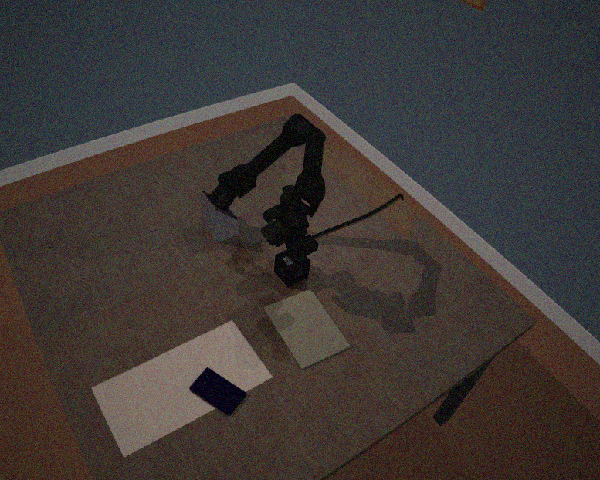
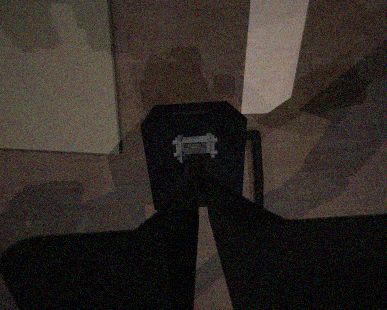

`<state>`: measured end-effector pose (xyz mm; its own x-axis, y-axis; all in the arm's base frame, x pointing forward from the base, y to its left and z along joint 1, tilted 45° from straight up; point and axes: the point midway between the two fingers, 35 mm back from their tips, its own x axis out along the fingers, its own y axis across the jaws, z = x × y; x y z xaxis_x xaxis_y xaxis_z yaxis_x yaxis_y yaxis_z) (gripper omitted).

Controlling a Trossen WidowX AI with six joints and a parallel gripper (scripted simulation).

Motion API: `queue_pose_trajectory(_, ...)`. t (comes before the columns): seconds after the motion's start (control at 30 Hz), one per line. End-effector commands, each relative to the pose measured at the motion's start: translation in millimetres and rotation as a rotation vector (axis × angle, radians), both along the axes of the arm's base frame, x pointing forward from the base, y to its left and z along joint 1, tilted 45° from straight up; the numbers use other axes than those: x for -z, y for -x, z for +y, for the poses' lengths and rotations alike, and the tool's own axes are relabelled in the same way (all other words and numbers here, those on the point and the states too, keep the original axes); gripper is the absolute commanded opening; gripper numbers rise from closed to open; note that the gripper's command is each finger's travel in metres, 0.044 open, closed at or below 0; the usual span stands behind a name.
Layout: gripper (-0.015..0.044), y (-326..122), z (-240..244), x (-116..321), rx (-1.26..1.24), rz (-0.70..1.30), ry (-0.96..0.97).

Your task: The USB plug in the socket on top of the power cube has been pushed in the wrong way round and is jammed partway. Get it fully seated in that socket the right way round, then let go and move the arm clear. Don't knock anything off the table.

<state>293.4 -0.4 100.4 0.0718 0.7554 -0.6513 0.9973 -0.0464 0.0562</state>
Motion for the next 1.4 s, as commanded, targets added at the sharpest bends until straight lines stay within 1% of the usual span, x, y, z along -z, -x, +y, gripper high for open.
queue_pose_trajectory(0.0,0.0,-0.4,0.9,0.0,-0.002,-0.007,-0.007)
queue_pose_trajectory(1.37,0.0,-0.8,4.4,3.4,-0.002,-0.007,-0.009)
